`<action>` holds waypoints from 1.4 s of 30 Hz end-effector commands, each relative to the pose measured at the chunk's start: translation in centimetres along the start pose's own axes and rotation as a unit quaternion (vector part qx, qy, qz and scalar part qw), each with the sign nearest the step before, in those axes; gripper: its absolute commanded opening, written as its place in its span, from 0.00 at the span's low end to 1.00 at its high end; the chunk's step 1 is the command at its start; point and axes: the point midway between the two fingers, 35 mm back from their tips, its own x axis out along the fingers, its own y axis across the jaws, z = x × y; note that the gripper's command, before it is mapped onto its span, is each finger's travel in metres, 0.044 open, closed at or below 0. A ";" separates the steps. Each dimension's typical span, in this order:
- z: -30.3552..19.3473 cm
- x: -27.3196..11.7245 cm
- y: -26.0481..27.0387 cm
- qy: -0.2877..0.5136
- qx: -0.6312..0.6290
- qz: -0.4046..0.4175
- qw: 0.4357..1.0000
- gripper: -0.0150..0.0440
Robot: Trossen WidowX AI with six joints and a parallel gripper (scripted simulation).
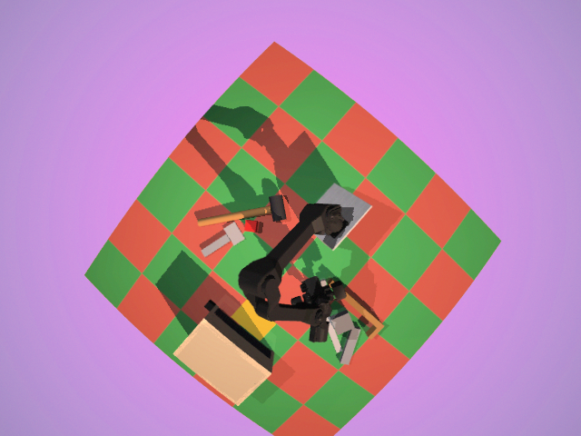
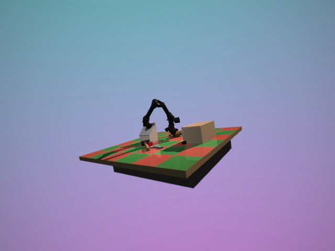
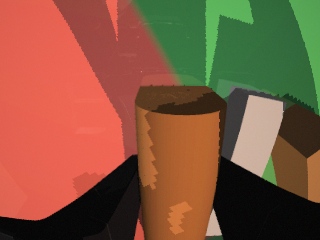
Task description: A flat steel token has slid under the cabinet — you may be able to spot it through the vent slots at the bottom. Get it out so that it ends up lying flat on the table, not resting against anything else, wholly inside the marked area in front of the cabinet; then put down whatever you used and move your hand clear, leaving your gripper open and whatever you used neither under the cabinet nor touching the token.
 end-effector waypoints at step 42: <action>-1.1 -0.1 -0.2 0.005 0.089 0.003 0.996 0.25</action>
